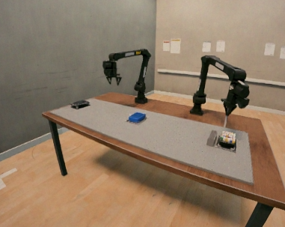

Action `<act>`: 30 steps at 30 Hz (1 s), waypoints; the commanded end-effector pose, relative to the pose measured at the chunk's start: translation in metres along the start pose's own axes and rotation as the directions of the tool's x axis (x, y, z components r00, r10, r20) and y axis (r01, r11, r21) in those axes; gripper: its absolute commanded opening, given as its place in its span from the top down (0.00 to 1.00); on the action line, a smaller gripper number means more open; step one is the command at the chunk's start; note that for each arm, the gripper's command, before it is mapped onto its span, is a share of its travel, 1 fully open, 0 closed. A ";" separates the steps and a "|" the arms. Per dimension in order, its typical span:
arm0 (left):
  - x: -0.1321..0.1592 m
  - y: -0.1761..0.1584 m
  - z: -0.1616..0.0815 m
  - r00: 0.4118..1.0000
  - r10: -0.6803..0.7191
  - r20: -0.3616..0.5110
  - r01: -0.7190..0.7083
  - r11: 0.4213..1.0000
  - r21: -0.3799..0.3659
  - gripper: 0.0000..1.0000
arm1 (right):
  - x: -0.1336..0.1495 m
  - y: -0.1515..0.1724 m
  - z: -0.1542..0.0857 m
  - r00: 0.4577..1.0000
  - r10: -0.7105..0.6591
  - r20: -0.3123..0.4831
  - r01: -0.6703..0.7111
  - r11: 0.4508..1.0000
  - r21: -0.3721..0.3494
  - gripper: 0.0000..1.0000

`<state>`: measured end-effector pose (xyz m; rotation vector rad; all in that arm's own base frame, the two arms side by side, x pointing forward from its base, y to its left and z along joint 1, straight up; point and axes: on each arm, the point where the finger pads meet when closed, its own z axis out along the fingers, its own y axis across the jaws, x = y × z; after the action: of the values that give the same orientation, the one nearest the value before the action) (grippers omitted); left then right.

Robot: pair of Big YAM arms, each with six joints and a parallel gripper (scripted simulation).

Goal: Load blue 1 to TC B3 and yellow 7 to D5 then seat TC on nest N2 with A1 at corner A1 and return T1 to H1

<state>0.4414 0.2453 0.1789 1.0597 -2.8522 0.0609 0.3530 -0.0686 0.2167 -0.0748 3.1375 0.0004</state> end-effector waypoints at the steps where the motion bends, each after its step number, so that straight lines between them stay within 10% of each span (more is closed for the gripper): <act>1: -0.010 0.006 -0.001 1.000 -0.007 0.013 0.007 1.000 0.007 0.93 | -0.008 -0.001 -0.012 0.999 0.013 0.032 -0.013 1.000 0.008 0.00; 30: -0.015 0.005 -0.004 1.000 -0.007 0.031 0.007 1.000 0.011 0.93 | -0.008 -0.001 -0.012 0.999 0.013 0.032 -0.013 1.000 0.008 0.00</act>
<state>0.4418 0.2458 0.1786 1.0607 -2.8543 0.0609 0.3530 -0.0686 0.2167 -0.0748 3.1375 0.0004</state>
